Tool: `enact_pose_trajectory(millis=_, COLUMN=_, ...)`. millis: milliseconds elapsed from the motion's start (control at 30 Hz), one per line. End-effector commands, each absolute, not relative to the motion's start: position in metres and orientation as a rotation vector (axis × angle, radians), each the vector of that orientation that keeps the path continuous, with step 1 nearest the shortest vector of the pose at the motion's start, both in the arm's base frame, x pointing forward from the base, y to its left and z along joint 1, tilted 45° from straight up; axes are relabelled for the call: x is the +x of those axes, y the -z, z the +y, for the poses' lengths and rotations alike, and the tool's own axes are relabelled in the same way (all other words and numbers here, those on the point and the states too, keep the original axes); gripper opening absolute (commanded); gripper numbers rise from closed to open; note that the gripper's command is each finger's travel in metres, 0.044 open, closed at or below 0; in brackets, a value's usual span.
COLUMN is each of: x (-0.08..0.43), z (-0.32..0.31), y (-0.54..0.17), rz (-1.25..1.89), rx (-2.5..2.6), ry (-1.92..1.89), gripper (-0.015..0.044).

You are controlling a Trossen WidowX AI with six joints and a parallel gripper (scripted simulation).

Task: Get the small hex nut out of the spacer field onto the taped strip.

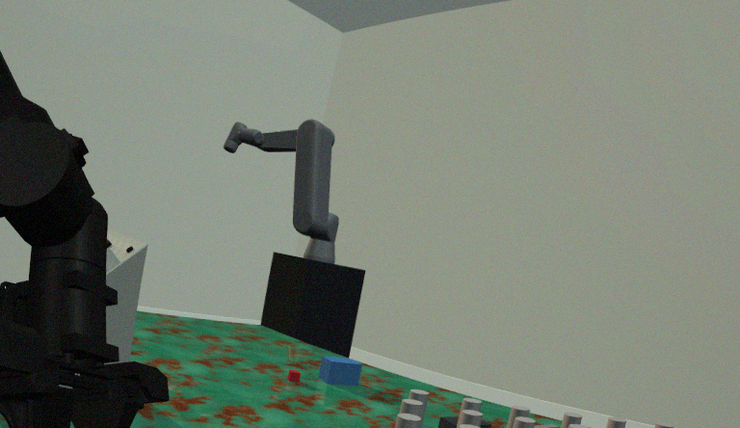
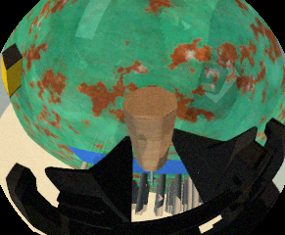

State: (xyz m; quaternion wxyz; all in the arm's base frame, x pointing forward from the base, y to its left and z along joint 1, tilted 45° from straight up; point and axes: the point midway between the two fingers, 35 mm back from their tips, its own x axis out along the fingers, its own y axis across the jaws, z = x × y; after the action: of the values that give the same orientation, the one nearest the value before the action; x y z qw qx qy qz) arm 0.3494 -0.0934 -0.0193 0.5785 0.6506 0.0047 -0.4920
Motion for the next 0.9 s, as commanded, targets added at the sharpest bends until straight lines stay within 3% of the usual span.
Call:
enact_pose_trajectory(millis=0, x=0.345, z=-0.094, y=0.018, rz=0.016, rx=1.518, ry=1.150, gripper=0.0000)
enact_pose_trajectory(millis=867, x=0.332, z=-0.102, y=0.011, rz=0.016, rx=1.516, ry=1.151, gripper=0.0000)
